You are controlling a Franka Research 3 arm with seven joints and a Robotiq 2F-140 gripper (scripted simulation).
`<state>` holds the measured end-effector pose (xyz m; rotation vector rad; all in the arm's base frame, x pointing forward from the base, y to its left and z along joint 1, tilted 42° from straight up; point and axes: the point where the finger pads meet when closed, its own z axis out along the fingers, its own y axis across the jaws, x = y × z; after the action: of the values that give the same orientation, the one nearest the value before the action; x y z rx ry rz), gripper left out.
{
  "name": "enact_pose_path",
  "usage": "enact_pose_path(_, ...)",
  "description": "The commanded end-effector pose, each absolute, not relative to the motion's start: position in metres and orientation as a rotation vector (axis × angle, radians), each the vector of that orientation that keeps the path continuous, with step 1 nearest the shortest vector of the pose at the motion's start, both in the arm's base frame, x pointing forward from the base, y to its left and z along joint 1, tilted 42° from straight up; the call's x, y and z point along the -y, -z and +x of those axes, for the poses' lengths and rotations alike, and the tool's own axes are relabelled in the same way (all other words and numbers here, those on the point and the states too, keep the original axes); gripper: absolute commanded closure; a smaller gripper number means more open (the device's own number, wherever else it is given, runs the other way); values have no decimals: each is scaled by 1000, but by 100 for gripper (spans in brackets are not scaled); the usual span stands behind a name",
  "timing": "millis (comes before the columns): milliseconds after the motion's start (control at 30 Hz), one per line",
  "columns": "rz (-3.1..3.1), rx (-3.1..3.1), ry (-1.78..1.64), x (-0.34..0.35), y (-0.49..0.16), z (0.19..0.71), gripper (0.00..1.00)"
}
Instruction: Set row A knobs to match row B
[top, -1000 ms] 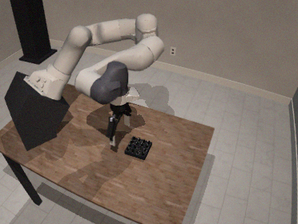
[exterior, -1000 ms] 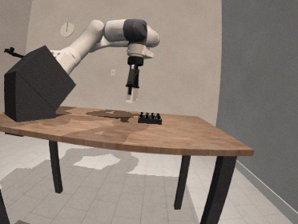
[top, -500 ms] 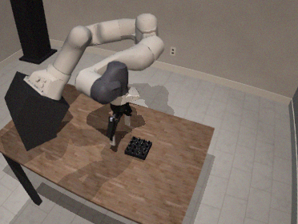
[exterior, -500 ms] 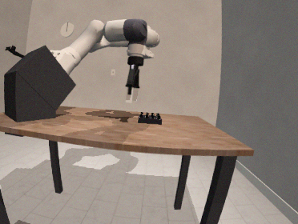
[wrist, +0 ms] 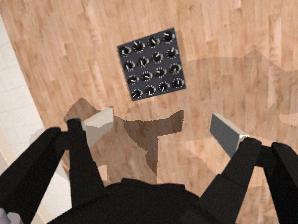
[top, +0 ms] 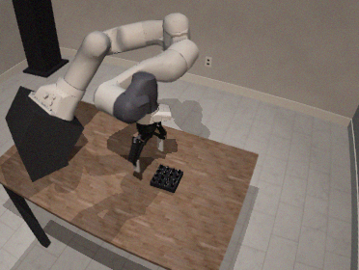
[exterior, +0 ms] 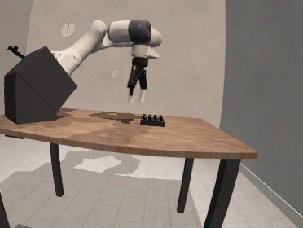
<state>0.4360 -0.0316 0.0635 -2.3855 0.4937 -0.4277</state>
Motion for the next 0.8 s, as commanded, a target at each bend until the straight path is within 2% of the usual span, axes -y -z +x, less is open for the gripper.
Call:
enact_pose_path(0,-2339,-673,342,31,-66,437,0)
enact_pose_path(767,-2192,-1013,211,26,-81,447,0)
